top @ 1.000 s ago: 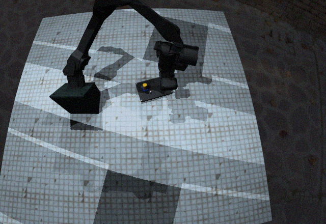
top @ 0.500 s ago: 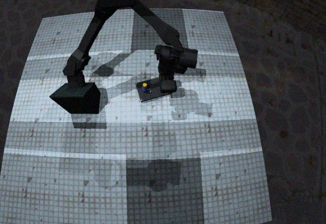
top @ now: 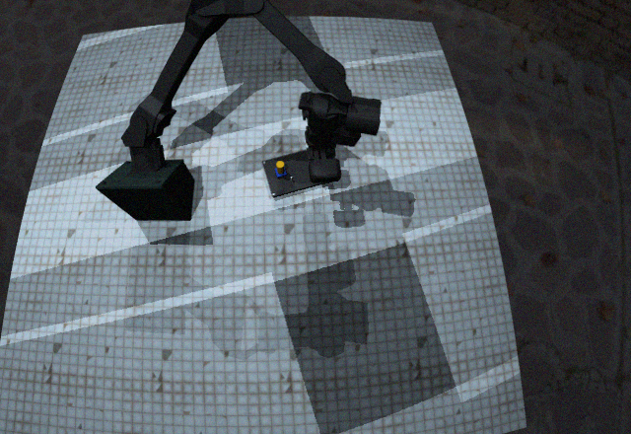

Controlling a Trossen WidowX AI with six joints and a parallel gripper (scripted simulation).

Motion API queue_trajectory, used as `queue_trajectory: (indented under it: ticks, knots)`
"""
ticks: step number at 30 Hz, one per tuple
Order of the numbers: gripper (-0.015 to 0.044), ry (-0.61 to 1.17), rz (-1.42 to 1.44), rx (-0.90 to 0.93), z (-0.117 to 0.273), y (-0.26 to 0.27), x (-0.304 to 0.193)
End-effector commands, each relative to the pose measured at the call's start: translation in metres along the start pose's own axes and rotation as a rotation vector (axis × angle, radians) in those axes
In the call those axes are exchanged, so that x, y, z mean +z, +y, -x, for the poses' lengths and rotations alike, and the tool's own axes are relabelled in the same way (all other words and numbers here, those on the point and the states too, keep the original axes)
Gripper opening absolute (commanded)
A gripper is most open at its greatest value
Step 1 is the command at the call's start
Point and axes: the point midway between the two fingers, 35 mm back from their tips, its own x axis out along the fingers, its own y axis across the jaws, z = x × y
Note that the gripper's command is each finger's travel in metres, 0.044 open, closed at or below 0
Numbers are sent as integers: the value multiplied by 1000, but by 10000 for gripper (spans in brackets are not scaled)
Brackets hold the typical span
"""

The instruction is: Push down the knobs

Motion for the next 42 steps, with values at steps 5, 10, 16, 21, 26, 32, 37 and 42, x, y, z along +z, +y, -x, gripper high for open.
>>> queue_trajectory:
  ticks: [5, 10, 16, 21, 26, 32, 37, 42]
  knots:
    - [0, -2, -5, 4, -2, 0, 0]
    - [0, -2, -5, 5, -3, 0, 0]
    - [0, -2, -5, 5, -5, 0, 0]
    - [0, -2, -5, 5, -6, 0, 0]
    - [0, -2, -5, 5, -6, 0, 0]
    - [0, -2, -5, 5, -6, 0, 0]
    - [0, -2, -5, 5, -6, 0, 0]
    - [0, -2, -5, 5, -7, 0, 0]
